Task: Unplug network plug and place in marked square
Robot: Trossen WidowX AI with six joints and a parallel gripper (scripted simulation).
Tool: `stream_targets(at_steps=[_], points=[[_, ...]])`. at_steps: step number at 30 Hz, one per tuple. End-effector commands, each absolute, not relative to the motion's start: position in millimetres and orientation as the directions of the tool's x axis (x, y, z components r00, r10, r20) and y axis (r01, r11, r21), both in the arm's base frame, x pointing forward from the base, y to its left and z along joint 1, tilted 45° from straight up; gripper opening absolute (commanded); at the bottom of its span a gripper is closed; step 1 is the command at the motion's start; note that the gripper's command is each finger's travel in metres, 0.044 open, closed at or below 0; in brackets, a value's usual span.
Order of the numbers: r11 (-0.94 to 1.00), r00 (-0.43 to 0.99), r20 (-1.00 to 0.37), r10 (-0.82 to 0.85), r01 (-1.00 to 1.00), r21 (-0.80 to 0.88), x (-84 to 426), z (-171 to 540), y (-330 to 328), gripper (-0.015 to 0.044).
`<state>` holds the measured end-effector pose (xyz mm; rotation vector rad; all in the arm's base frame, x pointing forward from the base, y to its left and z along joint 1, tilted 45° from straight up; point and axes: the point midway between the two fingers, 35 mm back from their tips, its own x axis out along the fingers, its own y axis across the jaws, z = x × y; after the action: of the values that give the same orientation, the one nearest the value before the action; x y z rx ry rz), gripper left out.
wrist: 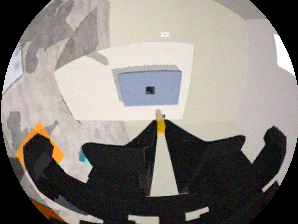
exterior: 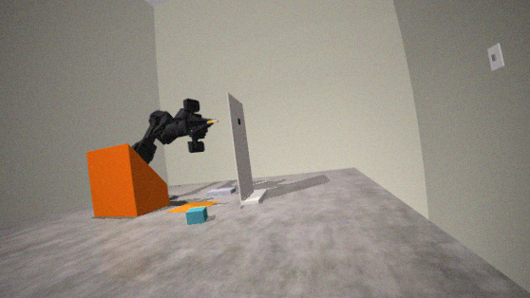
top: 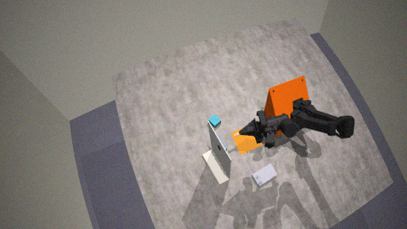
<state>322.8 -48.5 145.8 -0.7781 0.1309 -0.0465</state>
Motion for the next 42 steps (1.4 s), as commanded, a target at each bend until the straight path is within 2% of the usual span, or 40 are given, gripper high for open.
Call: stream_targets(at_steps=[1, 20, 31, 42], points=[[0.707, 0.992, -0.091, -0.088, -0.003, -0.707, 321, 156, -55, 0.0], [0.707, 0.992, -0.096, -0.084, -0.008, -0.707, 305, 180, -75, 0.0], [0.8, 0.933, -0.359, 0.024, -0.233, -0.553, 317, 124, -50, 0.0], [0.842, 0.782, -0.607, 0.142, -0.418, -0.341, 312, 69, -18, 0.0]])
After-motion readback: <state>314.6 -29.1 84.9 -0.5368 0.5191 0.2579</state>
